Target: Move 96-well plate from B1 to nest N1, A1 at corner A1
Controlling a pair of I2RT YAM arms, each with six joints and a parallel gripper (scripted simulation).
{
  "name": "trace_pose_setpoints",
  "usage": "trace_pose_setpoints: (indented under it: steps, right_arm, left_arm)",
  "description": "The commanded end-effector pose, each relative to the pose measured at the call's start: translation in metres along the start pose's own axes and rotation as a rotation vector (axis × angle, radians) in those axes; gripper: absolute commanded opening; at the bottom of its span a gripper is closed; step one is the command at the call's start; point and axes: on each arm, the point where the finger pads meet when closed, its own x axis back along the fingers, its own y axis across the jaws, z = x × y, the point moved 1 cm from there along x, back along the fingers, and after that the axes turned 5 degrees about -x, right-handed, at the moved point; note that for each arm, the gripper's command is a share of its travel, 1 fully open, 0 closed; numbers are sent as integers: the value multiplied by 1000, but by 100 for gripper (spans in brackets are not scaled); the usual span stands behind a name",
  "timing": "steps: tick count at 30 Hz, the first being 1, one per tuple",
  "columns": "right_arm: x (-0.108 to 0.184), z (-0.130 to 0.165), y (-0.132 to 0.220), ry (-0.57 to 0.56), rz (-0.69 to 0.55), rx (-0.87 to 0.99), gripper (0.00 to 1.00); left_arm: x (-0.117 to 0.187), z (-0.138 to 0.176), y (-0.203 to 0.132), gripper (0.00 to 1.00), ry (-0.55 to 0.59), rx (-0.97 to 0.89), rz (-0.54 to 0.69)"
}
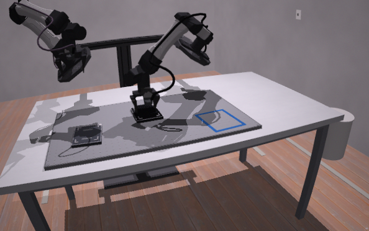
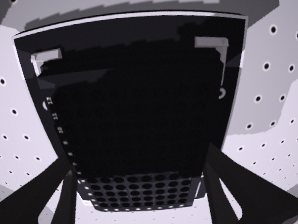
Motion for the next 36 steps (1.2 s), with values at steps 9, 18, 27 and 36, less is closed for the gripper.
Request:
trace_pose_setpoints:
  steps: [9,18,27,36]
  right_arm:
    - [2,0,0,0,-1,-8,100]
    - [2,0,0,0,-1,-8,100]
    - [2,0,0,0,-1,-8,100]
    - [2,0,0,0,-1,-8,100]
  left_arm:
    - [-2,-10,2,100,-7,14,-5]
    - [-2,-10,2,100,-7,14,-5]
    - [-2,-10,2,100,-7,15,-5]
    - [-2,-11,3,100,-6,17,-5]
